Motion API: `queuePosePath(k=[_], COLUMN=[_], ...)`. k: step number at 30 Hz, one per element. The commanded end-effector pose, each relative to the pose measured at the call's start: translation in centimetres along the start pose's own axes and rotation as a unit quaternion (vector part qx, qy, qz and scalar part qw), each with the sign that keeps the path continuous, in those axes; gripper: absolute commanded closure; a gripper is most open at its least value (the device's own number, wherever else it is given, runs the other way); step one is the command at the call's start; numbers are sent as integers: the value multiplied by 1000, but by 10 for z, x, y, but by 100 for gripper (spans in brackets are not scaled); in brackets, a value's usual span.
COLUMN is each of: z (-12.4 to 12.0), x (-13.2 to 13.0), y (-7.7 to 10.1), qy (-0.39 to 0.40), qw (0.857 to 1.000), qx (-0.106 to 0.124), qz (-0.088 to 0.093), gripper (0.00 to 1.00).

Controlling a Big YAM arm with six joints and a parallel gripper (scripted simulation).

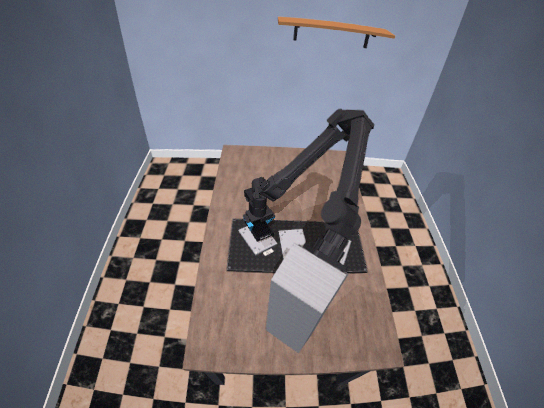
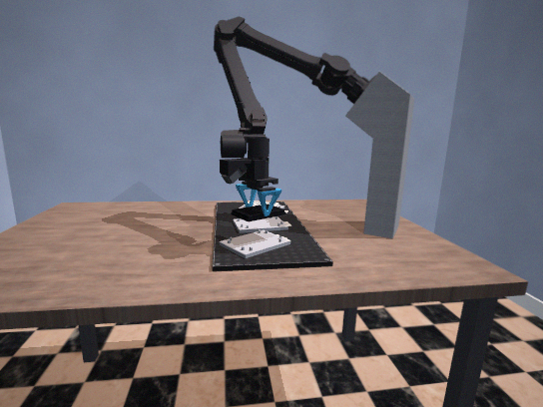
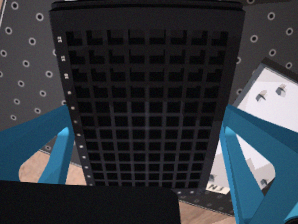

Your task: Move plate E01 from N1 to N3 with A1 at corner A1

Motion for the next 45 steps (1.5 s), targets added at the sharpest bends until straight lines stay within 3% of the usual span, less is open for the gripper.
queuePosePath(k=[1, 9, 45], z=[-5, -24, -95], x=[-24, -44, -119], y=[3, 4, 6], qy=[-83, -205, -191], qw=[997, 979, 981], qx=[-5, -5, -3], qz=[-8, -8, -9], gripper=[100, 100, 100])
Point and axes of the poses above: the point where the finger pads meet when closed, its own y axis back along the fingers, its own x axis across the jaws, z = x × y, the point moved 3 cm from there along y, back along the fingers, and after that the axes turned 1 degree about y, right-handed, at the moved point
